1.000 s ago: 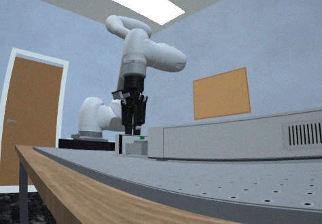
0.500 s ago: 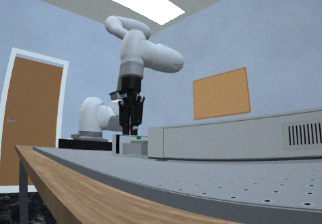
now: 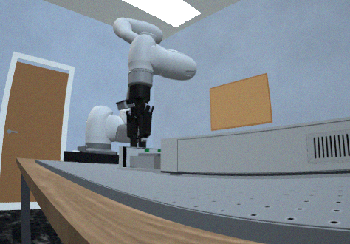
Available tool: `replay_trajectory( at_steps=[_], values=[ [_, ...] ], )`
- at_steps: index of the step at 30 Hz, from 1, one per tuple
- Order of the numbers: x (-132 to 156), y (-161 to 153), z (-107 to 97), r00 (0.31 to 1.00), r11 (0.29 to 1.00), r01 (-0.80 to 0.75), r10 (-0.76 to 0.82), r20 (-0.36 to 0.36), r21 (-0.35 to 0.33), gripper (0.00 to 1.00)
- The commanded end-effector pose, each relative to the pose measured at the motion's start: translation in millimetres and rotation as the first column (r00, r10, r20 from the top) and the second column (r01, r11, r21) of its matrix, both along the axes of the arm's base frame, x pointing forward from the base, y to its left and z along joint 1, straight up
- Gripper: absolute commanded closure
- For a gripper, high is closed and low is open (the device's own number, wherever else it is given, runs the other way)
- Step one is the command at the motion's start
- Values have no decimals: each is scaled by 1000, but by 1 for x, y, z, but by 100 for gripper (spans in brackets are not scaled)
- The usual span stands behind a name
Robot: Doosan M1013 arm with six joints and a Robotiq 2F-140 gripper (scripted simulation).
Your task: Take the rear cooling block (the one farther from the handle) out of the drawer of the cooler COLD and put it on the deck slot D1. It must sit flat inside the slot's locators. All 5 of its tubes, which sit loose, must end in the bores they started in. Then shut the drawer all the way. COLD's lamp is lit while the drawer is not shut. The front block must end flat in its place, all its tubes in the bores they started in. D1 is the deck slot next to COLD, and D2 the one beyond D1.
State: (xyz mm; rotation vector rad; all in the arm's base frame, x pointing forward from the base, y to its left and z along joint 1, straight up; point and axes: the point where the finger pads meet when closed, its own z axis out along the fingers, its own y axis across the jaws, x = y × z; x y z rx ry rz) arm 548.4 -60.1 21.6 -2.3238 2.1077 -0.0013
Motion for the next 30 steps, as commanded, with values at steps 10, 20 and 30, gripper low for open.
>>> replay_trajectory(
  at_steps=[10, 20, 30],
  values=[
    [-11, -1, 0, 1000, 1000, 0, 0, 1, 0, 66],
    [-25, -2, 0, 1000, 1000, 0, 0, 1, 0, 66],
    [-35, -3, 0, 1000, 1000, 0, 0, 1, 0, 66]
  ],
)
